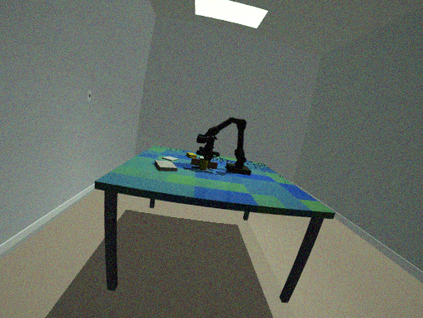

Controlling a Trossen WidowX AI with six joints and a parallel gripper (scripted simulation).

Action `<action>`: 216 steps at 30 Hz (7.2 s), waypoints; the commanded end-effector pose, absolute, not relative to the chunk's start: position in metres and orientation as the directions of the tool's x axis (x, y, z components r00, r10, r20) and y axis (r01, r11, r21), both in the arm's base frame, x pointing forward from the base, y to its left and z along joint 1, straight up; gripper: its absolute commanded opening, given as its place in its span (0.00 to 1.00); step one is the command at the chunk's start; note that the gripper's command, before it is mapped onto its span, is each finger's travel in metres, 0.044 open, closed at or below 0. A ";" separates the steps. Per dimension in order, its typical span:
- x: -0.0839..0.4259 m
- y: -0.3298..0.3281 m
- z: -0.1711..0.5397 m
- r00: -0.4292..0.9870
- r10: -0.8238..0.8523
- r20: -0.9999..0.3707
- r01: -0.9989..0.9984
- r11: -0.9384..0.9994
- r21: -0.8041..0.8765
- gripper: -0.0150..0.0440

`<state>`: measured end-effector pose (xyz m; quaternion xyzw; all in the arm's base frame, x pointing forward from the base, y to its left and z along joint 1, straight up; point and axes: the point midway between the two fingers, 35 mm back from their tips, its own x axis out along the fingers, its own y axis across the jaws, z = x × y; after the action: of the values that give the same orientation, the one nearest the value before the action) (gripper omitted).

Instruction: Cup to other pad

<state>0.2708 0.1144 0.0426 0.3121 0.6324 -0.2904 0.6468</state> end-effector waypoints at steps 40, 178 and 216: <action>0.270 0.116 0.114 0.021 0.015 -1.000 0.770 0.637 0.026 0.25; 0.271 -0.081 0.080 0.029 -0.005 -1.000 0.772 0.635 0.019 0.25; 0.271 -0.083 0.048 0.037 -0.006 -0.999 0.774 0.633 0.025 0.25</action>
<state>0.2705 -0.0829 0.0474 0.3067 0.6263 -0.2994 0.6512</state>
